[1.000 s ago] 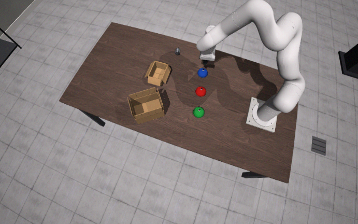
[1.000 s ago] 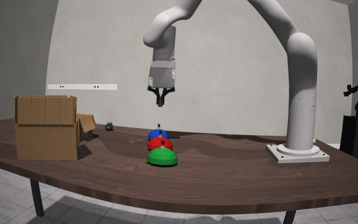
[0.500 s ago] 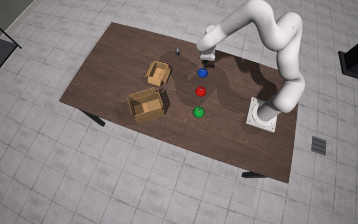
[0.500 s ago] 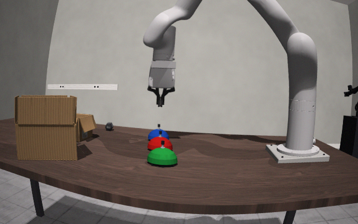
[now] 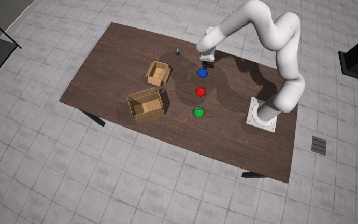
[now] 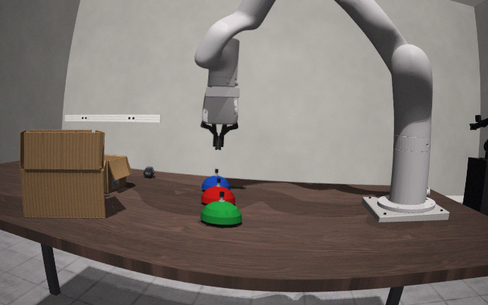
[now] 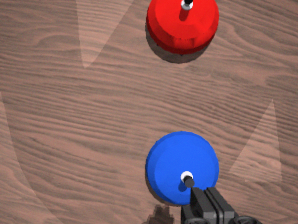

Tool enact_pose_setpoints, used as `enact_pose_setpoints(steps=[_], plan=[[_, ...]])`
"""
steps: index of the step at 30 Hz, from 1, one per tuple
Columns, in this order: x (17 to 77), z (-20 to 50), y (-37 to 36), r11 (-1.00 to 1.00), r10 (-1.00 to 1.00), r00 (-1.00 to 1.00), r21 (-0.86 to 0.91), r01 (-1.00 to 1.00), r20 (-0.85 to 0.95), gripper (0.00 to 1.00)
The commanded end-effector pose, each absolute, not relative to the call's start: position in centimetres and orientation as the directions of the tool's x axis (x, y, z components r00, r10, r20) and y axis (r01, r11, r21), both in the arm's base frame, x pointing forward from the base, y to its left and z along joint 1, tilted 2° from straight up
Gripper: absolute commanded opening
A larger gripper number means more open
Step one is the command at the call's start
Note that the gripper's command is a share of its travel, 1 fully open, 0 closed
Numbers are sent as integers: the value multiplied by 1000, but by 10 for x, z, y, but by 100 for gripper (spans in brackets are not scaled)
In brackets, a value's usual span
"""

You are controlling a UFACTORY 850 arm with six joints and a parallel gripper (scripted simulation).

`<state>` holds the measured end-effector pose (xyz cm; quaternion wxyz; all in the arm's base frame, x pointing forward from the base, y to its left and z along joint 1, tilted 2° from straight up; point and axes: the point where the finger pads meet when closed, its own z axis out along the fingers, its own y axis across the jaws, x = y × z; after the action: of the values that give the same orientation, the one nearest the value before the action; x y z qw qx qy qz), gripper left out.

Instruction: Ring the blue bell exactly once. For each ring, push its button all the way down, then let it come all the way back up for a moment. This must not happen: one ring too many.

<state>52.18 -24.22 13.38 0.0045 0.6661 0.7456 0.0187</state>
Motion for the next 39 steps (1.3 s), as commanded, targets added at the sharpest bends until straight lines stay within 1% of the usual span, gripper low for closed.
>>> enact_pose_setpoints(steps=[1, 25, 39], plan=[[523, 132, -243, 112, 993, -113, 36, 993, 17, 0], [525, 94, -242, 112, 993, -113, 36, 993, 17, 0], [525, 86, -242, 112, 993, -113, 36, 993, 17, 0]])
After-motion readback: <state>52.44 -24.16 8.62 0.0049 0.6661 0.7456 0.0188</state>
